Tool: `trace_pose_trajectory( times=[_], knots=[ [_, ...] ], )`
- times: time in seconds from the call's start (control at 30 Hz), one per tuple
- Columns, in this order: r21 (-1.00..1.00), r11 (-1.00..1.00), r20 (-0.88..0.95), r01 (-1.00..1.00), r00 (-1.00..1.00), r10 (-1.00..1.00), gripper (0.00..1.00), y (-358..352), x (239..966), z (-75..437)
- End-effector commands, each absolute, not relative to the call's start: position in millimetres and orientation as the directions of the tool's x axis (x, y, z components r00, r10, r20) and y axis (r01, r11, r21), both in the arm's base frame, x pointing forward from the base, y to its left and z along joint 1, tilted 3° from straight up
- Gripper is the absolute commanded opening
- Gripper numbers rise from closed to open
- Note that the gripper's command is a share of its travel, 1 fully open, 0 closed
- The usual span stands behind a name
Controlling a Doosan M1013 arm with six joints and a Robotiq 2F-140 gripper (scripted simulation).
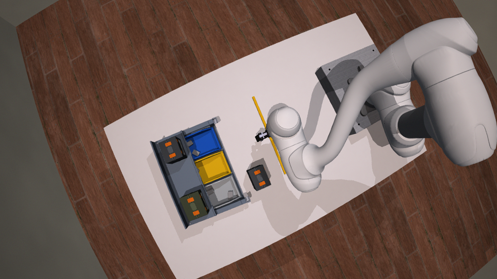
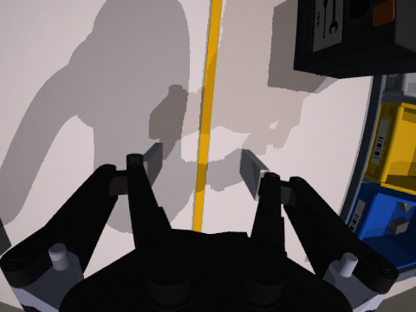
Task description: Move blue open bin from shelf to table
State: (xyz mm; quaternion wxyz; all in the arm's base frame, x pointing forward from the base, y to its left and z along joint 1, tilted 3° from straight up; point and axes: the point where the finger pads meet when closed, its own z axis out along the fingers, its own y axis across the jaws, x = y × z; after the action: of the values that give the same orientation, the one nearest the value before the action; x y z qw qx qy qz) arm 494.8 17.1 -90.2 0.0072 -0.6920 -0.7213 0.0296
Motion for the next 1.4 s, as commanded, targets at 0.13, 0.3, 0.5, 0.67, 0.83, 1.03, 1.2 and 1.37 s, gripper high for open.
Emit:
trace_pose_trajectory(
  times=[0.13,0.3,0.5,0.67,0.83,1.03,1.2,1.37],
  knots=[
    [-0.053,0.041,-0.030,0.998,-0.042,0.999,0.57,17.2,494.8,-90.1],
    [-0.053,0.041,-0.030,0.998,-0.042,0.999,0.57,17.2,494.8,-90.1],
    [-0.053,0.041,-0.030,0.998,-0.042,0.999,0.57,17.2,494.8,-90.1],
    [-0.053,0.041,-0.030,0.998,-0.042,0.999,0.57,17.2,494.8,-90.1],
    [-0.053,0.041,-0.030,0.998,-0.042,0.999,0.57,17.2,494.8,-90.1],
    [-0.053,0.041,-0.030,0.998,-0.042,0.999,0.57,17.2,494.8,-90.1],
    [-0.053,0.041,-0.030,0.998,-0.042,0.999,0.57,17.2,494.8,-90.1],
    [-0.053,0.041,-0.030,0.998,-0.042,0.999,0.57,18.5,496.9,-50.1]
  ],
)
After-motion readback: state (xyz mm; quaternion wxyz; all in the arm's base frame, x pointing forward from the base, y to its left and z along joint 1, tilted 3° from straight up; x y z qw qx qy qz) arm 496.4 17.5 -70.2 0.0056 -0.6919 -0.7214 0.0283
